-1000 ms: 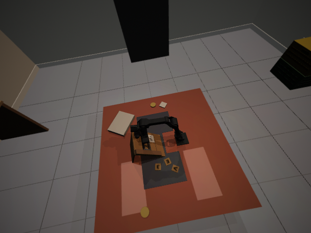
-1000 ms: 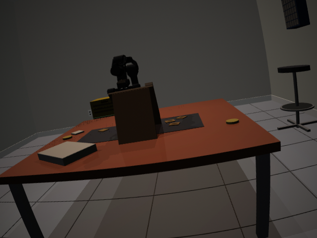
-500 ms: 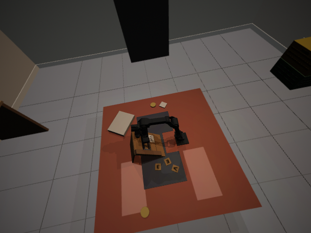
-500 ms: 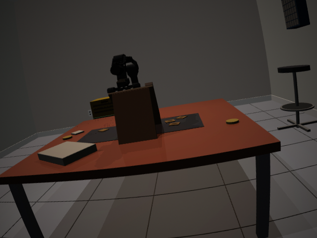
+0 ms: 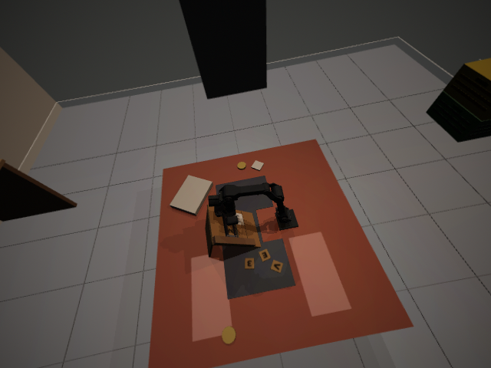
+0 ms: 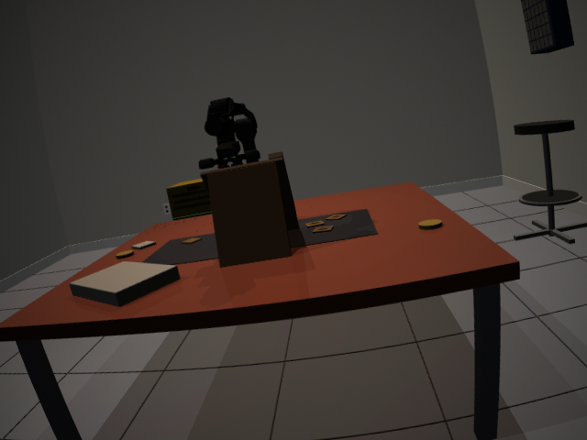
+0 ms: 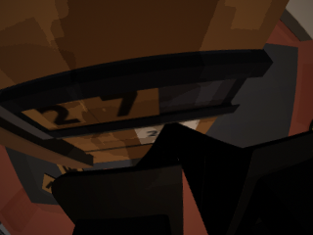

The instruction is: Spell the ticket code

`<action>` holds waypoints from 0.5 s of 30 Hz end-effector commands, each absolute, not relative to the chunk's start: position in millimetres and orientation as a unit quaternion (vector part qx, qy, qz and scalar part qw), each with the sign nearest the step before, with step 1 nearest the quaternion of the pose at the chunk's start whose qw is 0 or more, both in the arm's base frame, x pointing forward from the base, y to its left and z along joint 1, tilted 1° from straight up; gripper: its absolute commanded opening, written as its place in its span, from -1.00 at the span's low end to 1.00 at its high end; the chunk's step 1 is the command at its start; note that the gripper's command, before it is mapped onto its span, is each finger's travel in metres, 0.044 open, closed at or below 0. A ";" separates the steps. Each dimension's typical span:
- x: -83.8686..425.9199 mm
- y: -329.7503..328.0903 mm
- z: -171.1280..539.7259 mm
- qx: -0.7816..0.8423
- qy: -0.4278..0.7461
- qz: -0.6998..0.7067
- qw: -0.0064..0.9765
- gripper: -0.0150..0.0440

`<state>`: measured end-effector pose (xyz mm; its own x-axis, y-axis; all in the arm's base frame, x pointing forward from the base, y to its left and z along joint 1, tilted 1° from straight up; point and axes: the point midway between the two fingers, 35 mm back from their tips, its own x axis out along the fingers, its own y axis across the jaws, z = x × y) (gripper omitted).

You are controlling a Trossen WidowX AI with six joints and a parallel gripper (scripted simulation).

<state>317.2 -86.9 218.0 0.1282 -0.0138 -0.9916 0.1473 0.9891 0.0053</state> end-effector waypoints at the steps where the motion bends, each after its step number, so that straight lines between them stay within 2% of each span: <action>1: 313.8 -85.5 224.5 0.050 0.655 -0.050 0.753 -0.49; 7: 314.2 -85.6 225.0 0.050 0.655 -0.050 0.753 -0.49; 10: 306.8 -80.7 233.8 -0.004 0.639 -0.006 0.769 -0.22; 15: 277.6 -60.8 270.3 -0.208 0.548 0.139 0.798 0.22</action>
